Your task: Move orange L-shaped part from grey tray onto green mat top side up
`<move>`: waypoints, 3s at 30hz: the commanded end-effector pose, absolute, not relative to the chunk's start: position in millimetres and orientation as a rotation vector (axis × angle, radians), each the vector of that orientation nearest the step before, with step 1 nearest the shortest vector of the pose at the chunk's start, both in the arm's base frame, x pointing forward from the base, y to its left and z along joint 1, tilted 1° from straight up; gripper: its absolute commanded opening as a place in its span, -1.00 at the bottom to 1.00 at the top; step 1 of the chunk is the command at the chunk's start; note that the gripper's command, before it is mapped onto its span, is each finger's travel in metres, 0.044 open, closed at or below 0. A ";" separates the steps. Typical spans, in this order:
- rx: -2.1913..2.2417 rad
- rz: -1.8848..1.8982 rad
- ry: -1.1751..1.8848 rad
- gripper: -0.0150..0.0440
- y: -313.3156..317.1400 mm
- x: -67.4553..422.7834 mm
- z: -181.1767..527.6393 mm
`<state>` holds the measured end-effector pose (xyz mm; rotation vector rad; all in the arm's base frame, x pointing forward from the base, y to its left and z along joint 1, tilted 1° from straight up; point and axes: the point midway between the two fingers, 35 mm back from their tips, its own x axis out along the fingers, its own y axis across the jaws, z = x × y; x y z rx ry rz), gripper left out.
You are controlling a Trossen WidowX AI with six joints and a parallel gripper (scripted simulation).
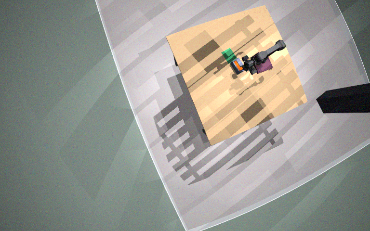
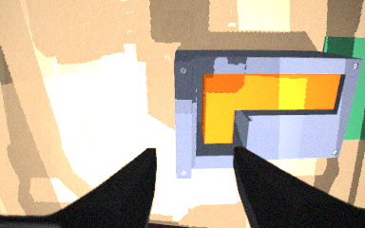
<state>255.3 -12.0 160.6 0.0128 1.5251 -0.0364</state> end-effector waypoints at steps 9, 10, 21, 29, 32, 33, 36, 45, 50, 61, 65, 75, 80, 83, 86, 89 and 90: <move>0.017 -0.030 1.540 0.12 -12.4 254.1 88.1; 0.017 -0.030 1.540 0.12 -12.4 254.1 88.1; 0.017 -0.030 1.540 0.12 -12.6 255.1 75.9; 0.017 -0.030 1.540 0.12 -12.7 255.4 62.6; 0.017 -0.030 1.540 0.12 -12.7 255.3 57.7; 0.017 -0.030 1.540 0.12 -12.7 255.3 56.0; 0.017 -0.030 1.540 0.12 -12.8 255.1 52.3; 0.017 -0.030 1.540 0.12 -12.8 255.1 52.0; 0.017 -0.030 1.540 0.12 -12.8 255.1 52.0; 0.020 -0.031 1.535 0.12 -11.8 256.3 54.1; 0.019 -0.030 1.538 0.12 -5.6 255.8 60.4; 0.018 -0.030 1.539 0.12 -5.2 258.6 104.4; 0.017 -0.030 1.540 0.12 -11.5 252.4 159.9; 0.017 -0.030 1.540 0.12 -11.8 251.9 162.1; 0.021 -0.031 1.515 0.12 -10.7 255.4 162.5; 0.021 -0.031 1.515 0.12 -10.7 255.4 162.5; 0.021 -0.031 1.515 0.12 -10.7 255.4 162.5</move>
